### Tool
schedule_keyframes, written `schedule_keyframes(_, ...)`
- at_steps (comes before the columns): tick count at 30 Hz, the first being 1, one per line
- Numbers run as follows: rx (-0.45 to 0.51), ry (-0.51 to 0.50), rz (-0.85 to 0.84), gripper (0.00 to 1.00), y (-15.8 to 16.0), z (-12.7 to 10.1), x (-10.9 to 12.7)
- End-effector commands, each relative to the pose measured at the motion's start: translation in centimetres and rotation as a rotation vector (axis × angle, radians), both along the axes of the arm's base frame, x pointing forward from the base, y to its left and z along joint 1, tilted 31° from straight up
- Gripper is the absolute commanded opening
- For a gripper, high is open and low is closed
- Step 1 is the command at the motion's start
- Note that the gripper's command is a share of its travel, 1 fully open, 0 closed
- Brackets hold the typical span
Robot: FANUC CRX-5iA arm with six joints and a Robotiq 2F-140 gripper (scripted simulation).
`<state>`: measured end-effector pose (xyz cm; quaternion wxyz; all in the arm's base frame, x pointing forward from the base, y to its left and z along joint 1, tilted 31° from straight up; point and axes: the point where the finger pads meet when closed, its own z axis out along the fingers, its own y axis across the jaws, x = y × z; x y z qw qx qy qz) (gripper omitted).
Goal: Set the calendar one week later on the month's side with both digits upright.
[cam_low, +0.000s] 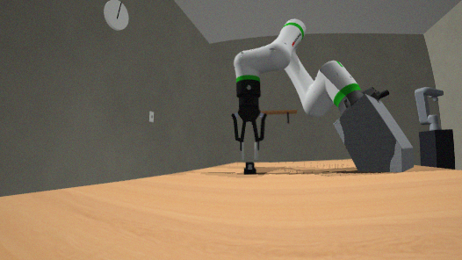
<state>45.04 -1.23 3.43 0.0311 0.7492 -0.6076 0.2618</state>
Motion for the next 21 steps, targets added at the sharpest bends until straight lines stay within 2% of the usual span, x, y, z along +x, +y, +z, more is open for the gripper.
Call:
schedule_keyframes(1,0.0,0.0,0.0,0.28,0.02,0.01,0.01)
schedule_keyframes(21,0.0,0.0,0.0,0.28,-0.21,-0.52,0.23)
